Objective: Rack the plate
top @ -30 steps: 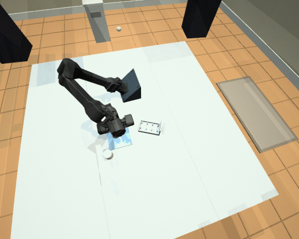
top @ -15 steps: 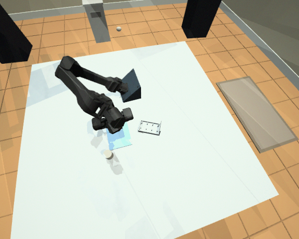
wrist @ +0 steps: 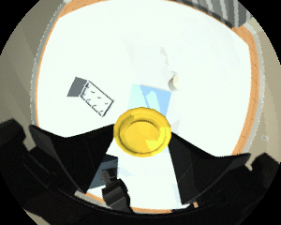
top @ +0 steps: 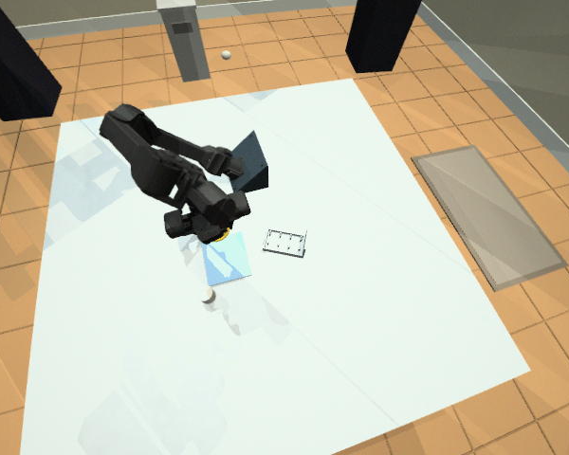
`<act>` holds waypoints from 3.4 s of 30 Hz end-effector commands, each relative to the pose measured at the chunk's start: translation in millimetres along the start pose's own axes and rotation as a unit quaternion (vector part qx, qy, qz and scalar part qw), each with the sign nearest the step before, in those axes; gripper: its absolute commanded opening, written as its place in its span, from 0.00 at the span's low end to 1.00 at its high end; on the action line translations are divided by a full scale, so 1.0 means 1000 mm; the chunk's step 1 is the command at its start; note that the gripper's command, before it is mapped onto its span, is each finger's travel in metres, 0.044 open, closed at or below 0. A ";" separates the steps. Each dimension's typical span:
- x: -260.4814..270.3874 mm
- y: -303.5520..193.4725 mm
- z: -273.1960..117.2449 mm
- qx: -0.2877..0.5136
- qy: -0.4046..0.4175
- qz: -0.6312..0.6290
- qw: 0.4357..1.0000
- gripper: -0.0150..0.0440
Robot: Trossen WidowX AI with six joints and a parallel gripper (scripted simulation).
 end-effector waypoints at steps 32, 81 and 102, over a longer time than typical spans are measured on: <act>0.114 -0.030 0.011 0.060 0.012 0.201 0.978 0.25; 0.112 -0.027 0.121 -0.059 0.448 -0.131 0.882 0.25; 0.093 -0.033 0.145 -0.323 0.477 -0.249 0.778 0.25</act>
Point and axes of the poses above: the point midway between the two fingers, 35 mm back from their tips, its own z axis out along the fingers, its own x axis across the jaws, y = z × x, the point moved 5 cm from there along -z, back along the fingers
